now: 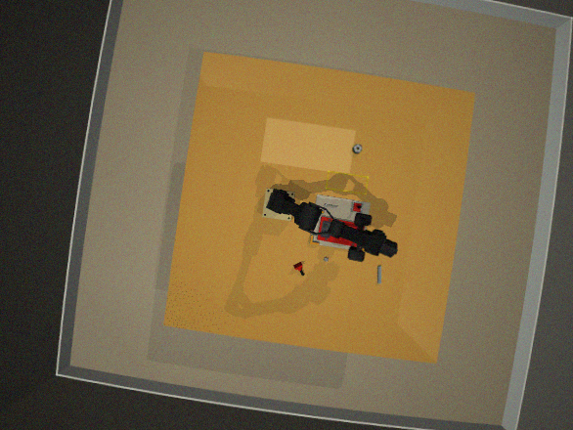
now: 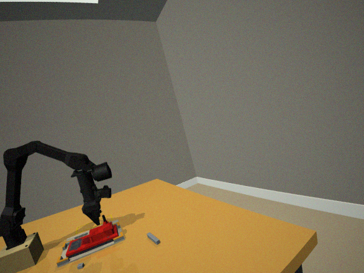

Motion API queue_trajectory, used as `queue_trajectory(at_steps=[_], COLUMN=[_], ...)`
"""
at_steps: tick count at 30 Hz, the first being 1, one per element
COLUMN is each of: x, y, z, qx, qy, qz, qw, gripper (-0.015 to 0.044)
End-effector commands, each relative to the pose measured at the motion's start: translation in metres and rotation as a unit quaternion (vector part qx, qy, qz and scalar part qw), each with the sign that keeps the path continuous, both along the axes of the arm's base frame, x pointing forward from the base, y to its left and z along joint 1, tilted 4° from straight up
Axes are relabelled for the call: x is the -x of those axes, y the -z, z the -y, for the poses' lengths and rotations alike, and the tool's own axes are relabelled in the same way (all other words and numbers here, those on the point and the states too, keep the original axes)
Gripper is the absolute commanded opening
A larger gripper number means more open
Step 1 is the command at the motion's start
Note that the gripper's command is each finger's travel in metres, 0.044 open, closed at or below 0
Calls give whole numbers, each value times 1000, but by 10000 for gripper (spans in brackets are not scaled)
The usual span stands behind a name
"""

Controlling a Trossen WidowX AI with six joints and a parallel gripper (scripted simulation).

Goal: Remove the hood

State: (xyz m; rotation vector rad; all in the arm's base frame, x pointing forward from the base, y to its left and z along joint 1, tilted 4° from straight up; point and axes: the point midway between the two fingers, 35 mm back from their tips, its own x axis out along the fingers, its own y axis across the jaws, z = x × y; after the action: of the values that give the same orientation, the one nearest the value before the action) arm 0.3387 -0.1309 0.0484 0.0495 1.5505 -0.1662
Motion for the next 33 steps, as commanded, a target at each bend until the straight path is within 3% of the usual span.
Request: queue_trajectory(at_steps=[1,33], x=[2,3], y=[6,32], z=[-1,-1], qx=[-4,-4], qy=[-2,-2], qz=[-3,-3], qw=[1000,1000], gripper=[440,440])
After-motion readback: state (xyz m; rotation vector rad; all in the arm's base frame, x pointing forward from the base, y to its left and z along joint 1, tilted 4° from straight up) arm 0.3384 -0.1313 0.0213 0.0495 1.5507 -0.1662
